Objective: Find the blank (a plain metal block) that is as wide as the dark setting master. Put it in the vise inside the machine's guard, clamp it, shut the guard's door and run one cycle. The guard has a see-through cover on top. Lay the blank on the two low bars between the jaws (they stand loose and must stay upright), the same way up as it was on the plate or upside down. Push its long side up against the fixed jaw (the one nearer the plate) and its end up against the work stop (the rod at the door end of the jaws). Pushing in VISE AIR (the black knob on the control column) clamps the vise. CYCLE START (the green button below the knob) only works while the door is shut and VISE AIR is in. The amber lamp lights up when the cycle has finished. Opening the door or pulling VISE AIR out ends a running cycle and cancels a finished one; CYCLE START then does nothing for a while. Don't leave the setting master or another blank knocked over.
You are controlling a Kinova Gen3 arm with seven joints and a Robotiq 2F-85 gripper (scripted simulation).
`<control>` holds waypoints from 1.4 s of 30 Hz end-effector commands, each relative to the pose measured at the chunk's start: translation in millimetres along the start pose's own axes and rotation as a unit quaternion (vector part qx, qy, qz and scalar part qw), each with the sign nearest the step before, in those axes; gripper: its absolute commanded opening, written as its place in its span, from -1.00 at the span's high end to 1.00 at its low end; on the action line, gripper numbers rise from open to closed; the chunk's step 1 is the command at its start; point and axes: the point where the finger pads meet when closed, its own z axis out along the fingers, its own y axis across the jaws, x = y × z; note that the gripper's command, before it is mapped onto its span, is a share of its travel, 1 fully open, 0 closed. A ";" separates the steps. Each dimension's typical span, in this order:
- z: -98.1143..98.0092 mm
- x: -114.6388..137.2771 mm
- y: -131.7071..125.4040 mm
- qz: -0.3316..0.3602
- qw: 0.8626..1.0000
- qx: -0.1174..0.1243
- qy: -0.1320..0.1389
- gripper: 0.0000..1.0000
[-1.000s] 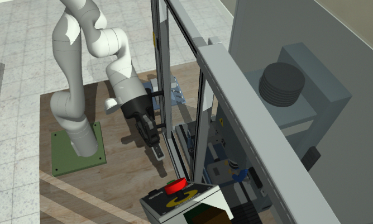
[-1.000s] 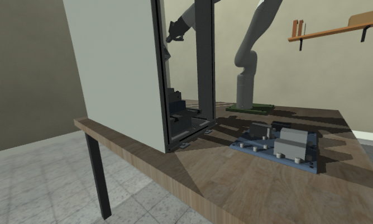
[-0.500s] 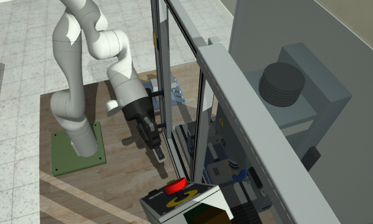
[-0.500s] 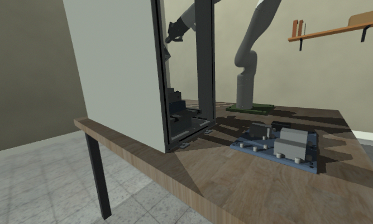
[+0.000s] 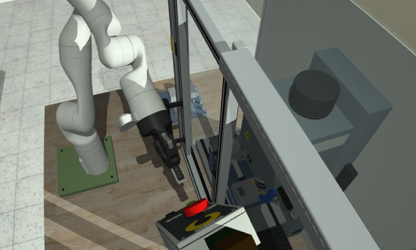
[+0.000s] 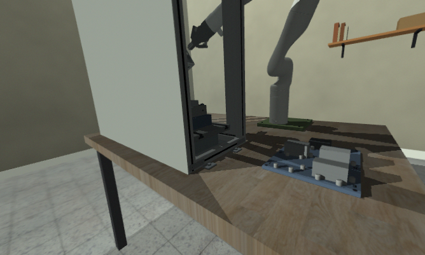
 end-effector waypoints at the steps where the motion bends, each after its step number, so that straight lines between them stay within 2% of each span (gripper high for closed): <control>1: 5.1 2.3 0.4 0.005 1.000 0.000 0.001 0.80; 42: 10.5 2.3 0.4 0.005 1.000 0.000 0.001 0.80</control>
